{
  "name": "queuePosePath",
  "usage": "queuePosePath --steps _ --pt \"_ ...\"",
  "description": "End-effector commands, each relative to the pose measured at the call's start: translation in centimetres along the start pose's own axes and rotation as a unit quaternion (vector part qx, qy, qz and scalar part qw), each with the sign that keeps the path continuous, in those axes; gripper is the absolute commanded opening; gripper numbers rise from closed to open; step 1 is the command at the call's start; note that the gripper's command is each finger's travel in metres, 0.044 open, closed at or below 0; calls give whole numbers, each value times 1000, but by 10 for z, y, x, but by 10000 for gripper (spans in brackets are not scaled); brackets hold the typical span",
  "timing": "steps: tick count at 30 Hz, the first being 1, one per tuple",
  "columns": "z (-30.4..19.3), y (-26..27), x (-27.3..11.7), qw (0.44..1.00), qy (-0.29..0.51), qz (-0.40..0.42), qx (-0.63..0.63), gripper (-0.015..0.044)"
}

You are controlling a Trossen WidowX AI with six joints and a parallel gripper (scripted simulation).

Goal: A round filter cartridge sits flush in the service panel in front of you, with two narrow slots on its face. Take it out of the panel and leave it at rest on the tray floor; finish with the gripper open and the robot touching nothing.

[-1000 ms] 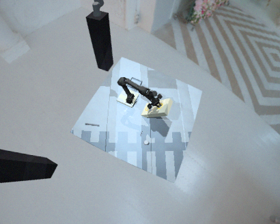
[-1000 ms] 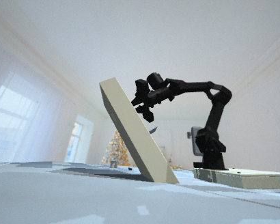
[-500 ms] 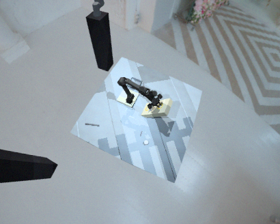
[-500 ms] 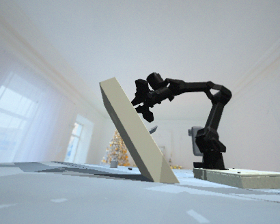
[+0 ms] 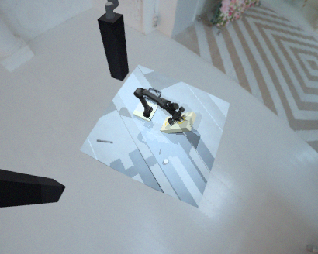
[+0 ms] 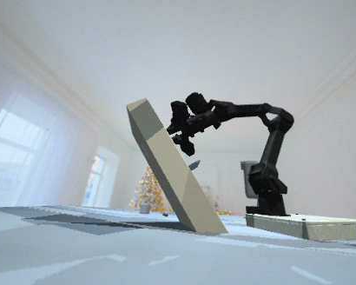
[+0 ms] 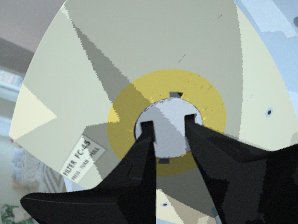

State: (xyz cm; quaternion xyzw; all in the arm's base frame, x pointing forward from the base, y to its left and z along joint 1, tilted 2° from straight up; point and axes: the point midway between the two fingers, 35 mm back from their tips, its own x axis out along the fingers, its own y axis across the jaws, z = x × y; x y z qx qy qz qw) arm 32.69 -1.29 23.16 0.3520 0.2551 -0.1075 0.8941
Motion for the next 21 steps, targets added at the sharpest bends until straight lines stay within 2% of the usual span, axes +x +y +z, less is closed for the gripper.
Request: queuePosePath --steps 1,21 --pt "0 -1 1 1000 0 -3 2 109" --pt "0 -1 10 1000 0 -2 2 109"
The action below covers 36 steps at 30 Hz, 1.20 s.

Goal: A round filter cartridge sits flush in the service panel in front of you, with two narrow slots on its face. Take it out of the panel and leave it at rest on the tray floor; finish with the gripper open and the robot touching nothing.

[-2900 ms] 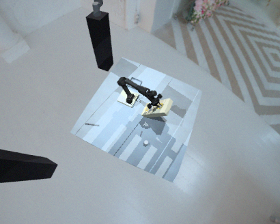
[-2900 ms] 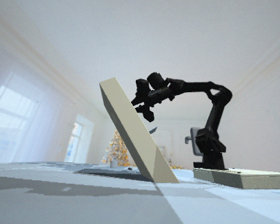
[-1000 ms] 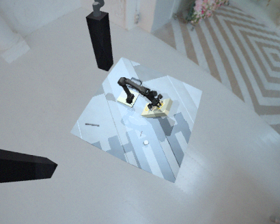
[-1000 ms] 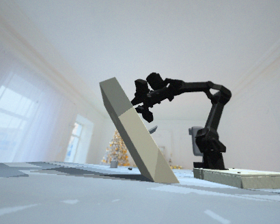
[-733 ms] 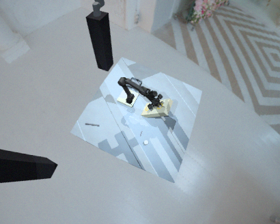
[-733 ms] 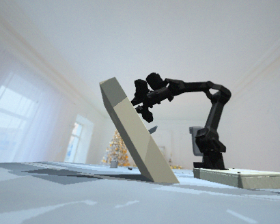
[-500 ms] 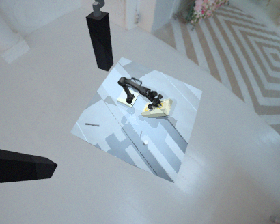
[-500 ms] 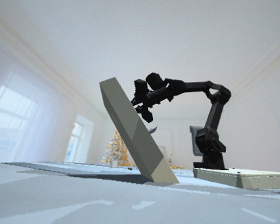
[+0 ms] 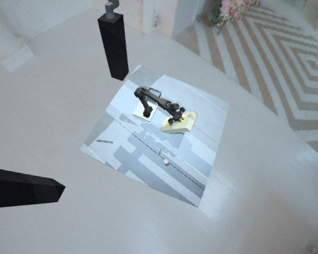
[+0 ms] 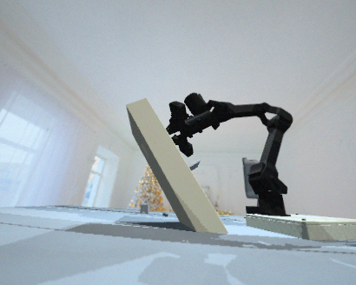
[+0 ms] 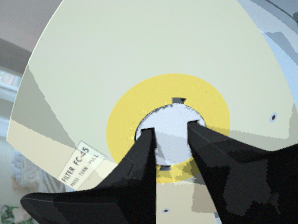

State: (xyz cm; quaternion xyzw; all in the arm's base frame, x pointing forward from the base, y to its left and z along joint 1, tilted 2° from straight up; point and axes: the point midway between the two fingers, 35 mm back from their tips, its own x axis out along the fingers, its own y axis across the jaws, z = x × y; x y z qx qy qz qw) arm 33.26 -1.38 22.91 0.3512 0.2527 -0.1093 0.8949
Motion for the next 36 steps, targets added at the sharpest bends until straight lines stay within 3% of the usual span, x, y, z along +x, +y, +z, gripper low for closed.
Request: queuePosePath --steps 1,33,36 --pt "-1 -1 5 1000 3 -2 3 109" --pt "-1 -1 12 1000 3 -1 3 109" --pt "0 0 5 1000 0 1 0 89"
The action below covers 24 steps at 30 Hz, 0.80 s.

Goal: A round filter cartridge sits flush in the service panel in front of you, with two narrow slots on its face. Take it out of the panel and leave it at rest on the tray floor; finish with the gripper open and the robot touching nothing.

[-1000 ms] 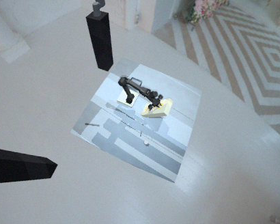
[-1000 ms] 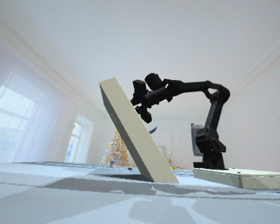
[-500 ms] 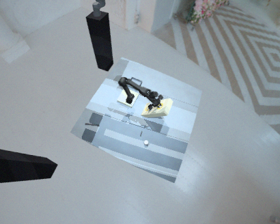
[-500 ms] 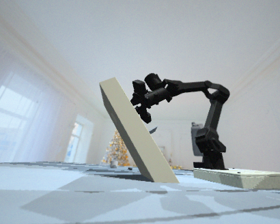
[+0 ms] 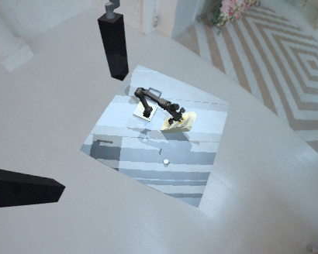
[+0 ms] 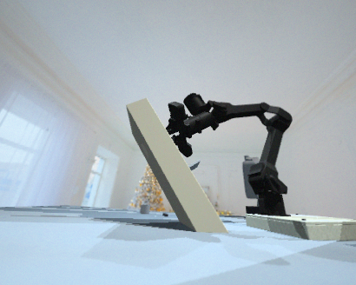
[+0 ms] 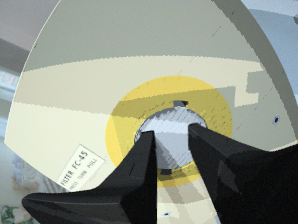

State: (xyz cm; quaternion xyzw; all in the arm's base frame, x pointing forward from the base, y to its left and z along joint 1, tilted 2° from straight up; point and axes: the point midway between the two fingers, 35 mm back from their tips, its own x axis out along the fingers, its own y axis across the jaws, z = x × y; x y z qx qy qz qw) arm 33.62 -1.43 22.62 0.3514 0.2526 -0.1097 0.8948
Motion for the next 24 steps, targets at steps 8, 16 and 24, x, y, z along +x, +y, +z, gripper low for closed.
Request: queuePosePath --steps 8,16,24 --pt "0 0 0 1000 0 1 0 0" --pt "-1 0 7 996 3 -1 -94 0" --pt "-1 0 8 973 3 0 -232 0"
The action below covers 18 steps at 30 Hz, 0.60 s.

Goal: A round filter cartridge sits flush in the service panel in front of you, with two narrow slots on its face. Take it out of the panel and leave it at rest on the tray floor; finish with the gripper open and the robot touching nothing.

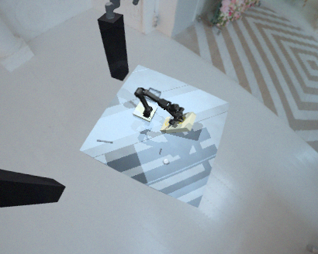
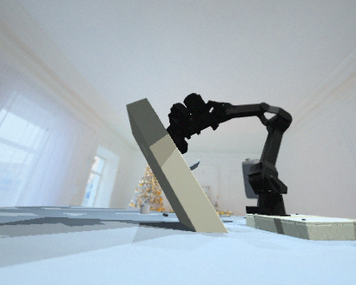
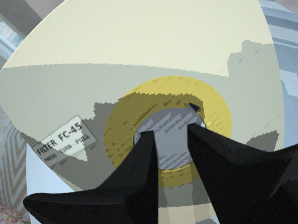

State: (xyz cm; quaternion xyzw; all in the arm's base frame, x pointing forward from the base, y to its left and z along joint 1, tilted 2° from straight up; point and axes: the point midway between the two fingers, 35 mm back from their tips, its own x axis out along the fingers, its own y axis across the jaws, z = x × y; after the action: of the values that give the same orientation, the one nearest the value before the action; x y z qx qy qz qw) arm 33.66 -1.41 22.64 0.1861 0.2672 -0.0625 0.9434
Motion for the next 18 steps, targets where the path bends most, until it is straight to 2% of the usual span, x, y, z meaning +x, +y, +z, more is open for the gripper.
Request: queuePosePath --steps 1,18 --pt "-1 0 8 997 4 0 -72 0" --pt "-1 0 8 933 4 1 -360 0"
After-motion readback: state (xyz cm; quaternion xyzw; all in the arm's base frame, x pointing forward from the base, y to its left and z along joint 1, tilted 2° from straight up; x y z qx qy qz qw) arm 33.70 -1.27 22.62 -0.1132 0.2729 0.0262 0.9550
